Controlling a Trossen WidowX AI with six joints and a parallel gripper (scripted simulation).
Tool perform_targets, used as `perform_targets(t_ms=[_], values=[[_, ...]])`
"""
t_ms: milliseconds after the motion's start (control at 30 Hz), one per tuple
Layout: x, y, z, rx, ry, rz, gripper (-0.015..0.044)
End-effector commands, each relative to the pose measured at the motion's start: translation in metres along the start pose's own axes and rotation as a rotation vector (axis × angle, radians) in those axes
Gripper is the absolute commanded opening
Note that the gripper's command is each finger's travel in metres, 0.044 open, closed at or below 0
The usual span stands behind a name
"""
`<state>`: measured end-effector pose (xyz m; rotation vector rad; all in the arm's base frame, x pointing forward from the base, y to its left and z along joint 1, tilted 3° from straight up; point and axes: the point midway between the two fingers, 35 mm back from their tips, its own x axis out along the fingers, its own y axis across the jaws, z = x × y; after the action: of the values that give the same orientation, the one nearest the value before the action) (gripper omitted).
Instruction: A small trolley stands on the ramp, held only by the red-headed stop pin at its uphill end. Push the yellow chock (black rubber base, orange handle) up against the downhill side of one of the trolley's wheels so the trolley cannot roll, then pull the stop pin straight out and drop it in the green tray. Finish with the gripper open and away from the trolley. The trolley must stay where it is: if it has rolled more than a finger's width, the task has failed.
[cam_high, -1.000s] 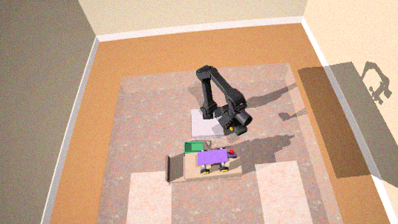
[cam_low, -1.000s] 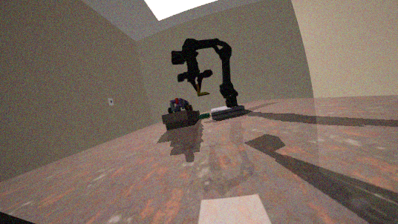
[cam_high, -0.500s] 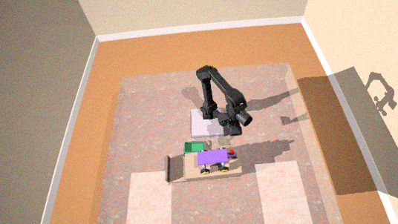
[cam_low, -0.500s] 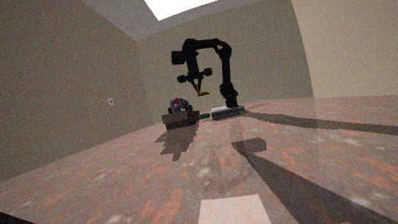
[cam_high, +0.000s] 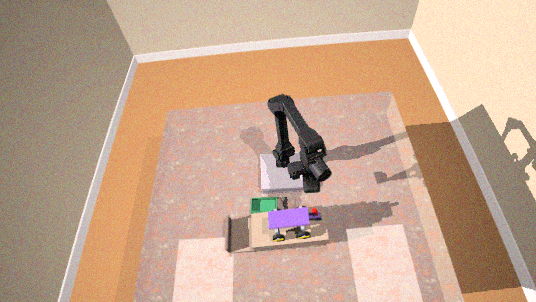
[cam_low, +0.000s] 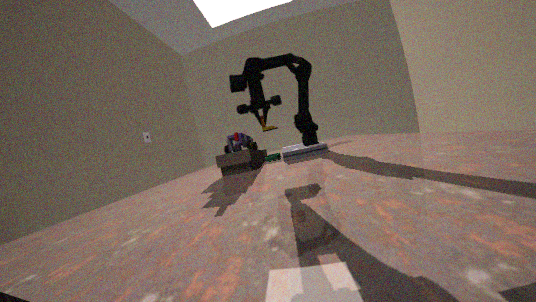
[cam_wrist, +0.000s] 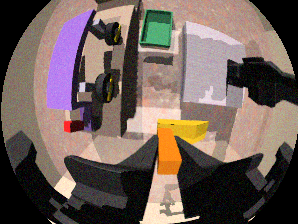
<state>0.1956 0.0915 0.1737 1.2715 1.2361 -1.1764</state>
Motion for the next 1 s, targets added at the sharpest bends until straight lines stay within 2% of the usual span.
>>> perform_targets(t_ms=[0, 967], values=[[0.002, 0.003, 0.014, -0.002, -0.002, -0.004, 0.0], [0.007, 0.028, 0.108, -0.003, -0.011, -0.002, 0.0]])
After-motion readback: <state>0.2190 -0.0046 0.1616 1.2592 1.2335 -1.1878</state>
